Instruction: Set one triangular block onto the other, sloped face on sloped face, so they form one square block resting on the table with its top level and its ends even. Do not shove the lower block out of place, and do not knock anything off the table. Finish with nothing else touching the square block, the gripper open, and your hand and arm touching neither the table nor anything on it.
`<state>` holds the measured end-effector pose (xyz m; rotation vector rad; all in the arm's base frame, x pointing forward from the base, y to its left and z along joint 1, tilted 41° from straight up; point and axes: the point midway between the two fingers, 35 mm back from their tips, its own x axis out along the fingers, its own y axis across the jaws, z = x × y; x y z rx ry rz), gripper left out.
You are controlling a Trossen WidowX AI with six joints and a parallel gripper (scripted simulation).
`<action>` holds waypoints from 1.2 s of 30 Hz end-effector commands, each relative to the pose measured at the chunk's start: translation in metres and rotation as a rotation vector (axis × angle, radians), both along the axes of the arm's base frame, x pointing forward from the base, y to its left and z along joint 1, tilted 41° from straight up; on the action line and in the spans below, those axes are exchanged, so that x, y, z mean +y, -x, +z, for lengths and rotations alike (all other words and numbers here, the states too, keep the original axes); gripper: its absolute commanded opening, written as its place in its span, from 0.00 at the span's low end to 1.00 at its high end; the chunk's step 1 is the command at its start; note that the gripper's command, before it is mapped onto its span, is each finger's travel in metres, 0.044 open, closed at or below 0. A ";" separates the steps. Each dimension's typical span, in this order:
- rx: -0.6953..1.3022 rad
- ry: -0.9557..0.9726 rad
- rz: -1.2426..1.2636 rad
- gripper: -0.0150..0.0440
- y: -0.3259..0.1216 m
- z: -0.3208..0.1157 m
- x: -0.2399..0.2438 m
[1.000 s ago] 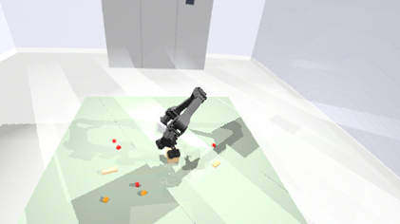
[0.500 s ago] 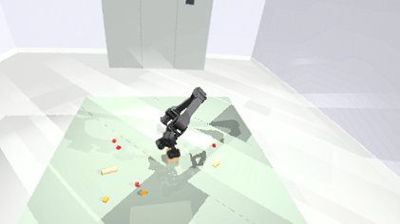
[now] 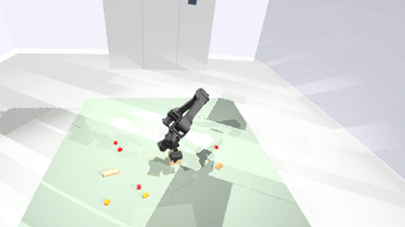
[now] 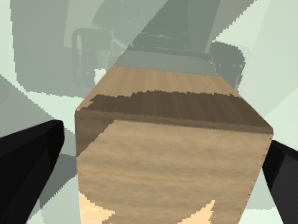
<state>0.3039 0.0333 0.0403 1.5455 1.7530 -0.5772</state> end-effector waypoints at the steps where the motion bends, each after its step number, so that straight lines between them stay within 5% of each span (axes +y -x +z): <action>1: 0.000 0.002 0.000 1.00 -0.002 0.006 -0.006; 9: 0.002 0.005 0.000 1.00 -0.003 0.081 -0.071; 36: -0.002 0.003 -0.014 1.00 -0.005 0.077 -0.070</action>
